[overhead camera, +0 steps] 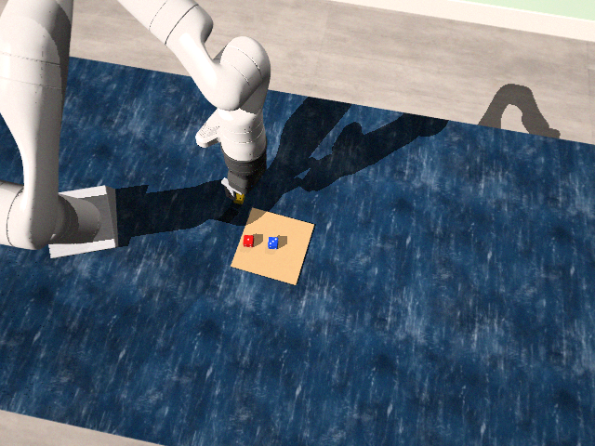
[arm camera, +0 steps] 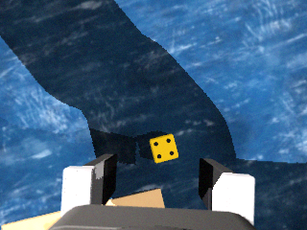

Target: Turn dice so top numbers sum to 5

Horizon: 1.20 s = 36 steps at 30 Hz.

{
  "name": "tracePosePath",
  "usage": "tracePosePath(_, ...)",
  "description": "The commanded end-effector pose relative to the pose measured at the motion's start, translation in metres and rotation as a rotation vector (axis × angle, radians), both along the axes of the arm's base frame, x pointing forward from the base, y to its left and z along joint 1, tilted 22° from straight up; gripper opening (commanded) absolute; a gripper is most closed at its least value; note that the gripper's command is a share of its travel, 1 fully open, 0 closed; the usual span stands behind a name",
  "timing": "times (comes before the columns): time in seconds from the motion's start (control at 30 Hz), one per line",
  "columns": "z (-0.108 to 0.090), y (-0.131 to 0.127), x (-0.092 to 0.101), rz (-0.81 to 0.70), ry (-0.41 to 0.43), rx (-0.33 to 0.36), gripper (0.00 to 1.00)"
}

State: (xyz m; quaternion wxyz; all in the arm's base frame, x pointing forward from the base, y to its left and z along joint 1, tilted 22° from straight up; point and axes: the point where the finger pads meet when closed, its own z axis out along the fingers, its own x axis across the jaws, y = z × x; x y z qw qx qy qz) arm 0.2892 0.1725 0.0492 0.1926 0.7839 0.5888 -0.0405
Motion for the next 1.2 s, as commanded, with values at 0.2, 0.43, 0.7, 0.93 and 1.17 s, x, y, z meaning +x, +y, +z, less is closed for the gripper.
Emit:
tracePosePath(0.2,-0.0004,0.0056,-0.0042,0.132,0.042,-0.012,1.00)
tracePosePath(0.43,-0.0014,0.0072,-0.0061,0.220,0.071,-0.025,1.00)
tracePosePath(0.7,-0.0018,0.0079,-0.0069,0.258,0.083,-0.031,1.00)
tracePosePath(0.93,-0.0019,0.0082,-0.0072,0.271,0.087,-0.033,1.00)
tracePosePath(1.17,-0.0019,0.0082,-0.0072,0.272,0.088,-0.033,0.70)
